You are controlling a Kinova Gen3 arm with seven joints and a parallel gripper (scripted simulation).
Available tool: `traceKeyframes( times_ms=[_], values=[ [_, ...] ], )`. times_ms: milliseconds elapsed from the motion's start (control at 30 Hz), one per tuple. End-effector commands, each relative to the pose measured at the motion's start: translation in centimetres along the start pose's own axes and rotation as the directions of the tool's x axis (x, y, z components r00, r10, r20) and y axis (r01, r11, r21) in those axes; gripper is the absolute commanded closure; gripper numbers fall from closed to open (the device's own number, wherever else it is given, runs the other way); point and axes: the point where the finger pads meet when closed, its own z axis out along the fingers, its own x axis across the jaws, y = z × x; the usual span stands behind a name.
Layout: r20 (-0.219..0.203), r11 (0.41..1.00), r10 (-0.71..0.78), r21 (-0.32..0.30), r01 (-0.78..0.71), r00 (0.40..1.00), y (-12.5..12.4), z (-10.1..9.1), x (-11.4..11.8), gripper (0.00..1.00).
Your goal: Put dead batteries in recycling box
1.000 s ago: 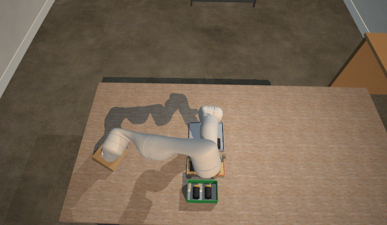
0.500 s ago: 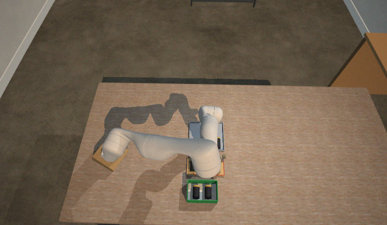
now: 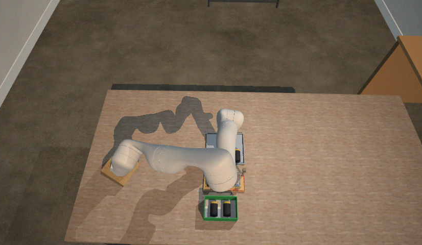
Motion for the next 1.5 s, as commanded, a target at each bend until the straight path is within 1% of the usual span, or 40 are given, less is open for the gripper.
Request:
traceKeyframes(
  times_ms=[0, 267, 400, 533, 767, 833, 933, 1000, 1100, 1467],
  values=[
    [-0.016, 1.0, 0.007, -0.006, -0.007, 1.0, 0.4, -0.7, 0.6, 0.43],
    [-0.016, 1.0, 0.007, -0.006, -0.007, 1.0, 0.4, -0.8, 0.6, 0.43],
    [-0.016, 1.0, 0.007, -0.006, -0.007, 1.0, 0.4, -1.5, 0.6, 0.43],
    [-0.016, 1.0, 0.007, -0.006, -0.007, 1.0, 0.4, -3.2, 0.6, 0.43],
    [-0.016, 1.0, 0.007, -0.006, -0.007, 1.0, 0.4, -7.4, 0.5, 0.43],
    [-0.016, 1.0, 0.007, -0.006, -0.007, 1.0, 0.4, -7.4, 0.5, 0.43],
    [-0.016, 1.0, 0.007, -0.006, -0.007, 1.0, 0.4, -8.6, 0.5, 0.43],
    [-0.016, 1.0, 0.007, -0.006, -0.007, 1.0, 0.4, -9.1, 0.5, 0.43],
    [-0.016, 1.0, 0.007, -0.006, -0.007, 1.0, 0.4, -9.4, 0.5, 0.43],
    [-0.016, 1.0, 0.013, -0.006, -0.013, 1.0, 0.4, -9.4, 0.5, 0.43]
  ],
)
